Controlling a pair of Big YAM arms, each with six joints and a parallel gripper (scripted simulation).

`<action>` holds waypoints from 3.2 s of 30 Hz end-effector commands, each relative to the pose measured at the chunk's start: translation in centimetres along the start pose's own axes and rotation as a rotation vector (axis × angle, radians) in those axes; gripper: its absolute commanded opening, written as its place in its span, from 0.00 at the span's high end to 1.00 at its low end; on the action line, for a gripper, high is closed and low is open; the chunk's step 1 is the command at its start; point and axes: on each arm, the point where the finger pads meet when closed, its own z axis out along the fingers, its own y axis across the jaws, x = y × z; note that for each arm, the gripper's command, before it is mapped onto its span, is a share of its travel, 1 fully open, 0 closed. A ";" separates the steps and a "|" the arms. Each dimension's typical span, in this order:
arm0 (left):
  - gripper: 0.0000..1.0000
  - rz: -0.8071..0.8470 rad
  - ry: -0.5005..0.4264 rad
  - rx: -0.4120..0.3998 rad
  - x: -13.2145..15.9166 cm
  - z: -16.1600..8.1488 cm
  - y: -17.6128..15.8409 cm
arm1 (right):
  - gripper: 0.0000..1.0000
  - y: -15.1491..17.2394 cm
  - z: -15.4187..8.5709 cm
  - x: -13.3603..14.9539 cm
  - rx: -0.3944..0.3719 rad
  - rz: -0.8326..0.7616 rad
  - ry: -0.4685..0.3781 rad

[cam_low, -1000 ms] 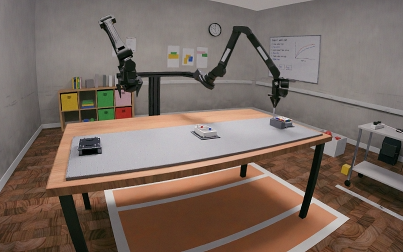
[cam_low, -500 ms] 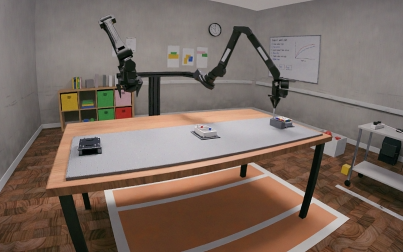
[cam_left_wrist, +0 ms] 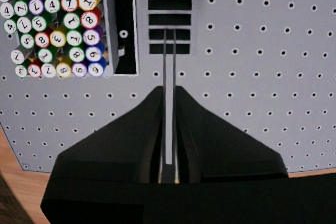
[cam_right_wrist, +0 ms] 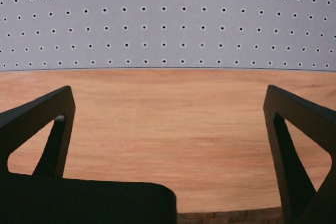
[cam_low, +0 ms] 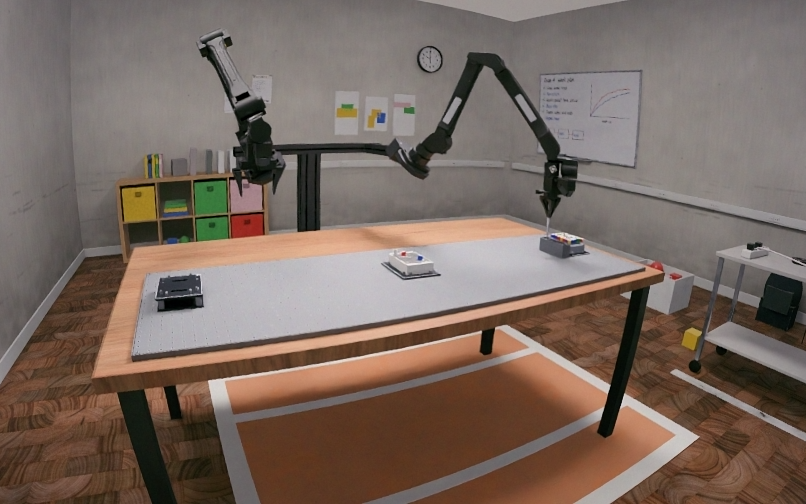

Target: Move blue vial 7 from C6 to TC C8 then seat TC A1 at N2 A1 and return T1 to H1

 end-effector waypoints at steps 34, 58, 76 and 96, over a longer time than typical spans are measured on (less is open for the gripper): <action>0.93 0.002 0.006 0.016 -0.1 2.1 -0.9 | 0.00 -0.3 -0.5 -1.0 0.000 0.014 -0.022; 0.93 0.003 -0.003 0.008 -0.6 2.5 -0.5 | 0.00 -0.3 -0.5 -1.0 0.000 0.014 -0.022; 0.93 0.004 -0.013 0.000 -1.2 2.6 0.0 | 0.00 -0.3 -0.5 -1.0 0.000 0.014 -0.022; 0.93 0.004 -0.022 -0.008 -1.8 2.9 0.5 | 0.00 -0.3 -0.5 -1.0 0.000 0.014 -0.022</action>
